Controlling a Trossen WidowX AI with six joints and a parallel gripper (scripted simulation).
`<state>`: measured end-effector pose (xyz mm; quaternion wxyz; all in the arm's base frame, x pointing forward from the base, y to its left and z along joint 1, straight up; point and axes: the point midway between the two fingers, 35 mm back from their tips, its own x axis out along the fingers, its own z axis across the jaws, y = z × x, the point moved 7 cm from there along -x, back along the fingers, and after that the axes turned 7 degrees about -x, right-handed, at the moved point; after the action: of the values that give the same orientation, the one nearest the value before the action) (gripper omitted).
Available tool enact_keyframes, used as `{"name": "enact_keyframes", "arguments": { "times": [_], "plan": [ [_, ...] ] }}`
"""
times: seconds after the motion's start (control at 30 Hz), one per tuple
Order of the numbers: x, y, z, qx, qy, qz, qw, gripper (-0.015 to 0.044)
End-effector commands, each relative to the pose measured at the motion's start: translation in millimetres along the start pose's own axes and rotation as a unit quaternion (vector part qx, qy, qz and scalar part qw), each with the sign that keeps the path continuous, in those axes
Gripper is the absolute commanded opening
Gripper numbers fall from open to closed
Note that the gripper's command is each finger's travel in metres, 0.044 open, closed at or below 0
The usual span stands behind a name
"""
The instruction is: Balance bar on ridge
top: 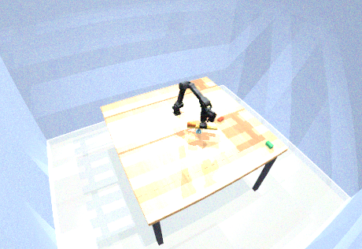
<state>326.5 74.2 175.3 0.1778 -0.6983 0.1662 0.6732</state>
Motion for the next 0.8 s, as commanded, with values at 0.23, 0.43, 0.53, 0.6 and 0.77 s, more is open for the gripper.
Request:
{"name": "enact_keyframes", "arguments": {
  "times": [0.23,0.43,0.53,0.6,0.77],
  "plan": [
    [0.1,0.1,0.1,0.0,0.0,0.0,1.0,0.0172],
    [0.1,0.1,0.1,0.0,0.0,0.0,1.0,0.0173],
    [0.1,0.1,0.1,0.0,0.0,0.0,1.0,0.0185],
    [0.1,0.1,0.1,0.0,0.0,0.0,1.0,0.0185],
    [0.1,0.1,0.1,0.0,0.0,0.0,1.0,0.0185]
  ]
}}
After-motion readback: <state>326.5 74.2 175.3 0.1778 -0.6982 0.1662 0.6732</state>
